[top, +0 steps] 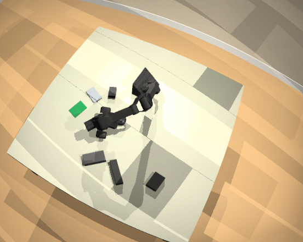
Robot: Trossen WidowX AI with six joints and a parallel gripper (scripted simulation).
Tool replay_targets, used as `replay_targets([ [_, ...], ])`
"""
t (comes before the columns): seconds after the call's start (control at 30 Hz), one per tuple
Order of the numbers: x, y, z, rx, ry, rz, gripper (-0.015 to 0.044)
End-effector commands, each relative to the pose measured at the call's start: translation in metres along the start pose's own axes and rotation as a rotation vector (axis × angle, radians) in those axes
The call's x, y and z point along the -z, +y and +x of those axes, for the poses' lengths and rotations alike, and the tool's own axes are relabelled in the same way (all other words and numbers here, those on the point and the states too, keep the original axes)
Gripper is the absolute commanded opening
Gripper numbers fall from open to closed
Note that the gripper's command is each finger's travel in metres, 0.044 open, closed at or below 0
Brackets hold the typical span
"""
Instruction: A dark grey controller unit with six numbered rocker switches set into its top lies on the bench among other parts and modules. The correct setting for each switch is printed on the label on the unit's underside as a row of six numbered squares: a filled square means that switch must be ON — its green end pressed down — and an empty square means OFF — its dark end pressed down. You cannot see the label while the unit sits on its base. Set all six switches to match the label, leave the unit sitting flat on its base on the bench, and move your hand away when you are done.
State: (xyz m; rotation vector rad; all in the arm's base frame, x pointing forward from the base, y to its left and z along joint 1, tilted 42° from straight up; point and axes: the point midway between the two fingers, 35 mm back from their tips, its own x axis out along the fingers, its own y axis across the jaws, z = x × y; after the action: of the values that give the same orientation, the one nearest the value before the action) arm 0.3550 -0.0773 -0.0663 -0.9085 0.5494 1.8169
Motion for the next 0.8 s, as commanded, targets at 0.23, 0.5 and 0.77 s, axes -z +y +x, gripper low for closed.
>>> replay_targets([
  [0.23,0.001,0.005,-0.001,0.003,0.005,-0.003,0.0000],
  [0.5,0.000,0.011,0.001,0.003,0.005,-0.003,0.0000],
  [0.77,0.000,0.020,0.004,0.003,0.005,-0.002,0.0000],
])
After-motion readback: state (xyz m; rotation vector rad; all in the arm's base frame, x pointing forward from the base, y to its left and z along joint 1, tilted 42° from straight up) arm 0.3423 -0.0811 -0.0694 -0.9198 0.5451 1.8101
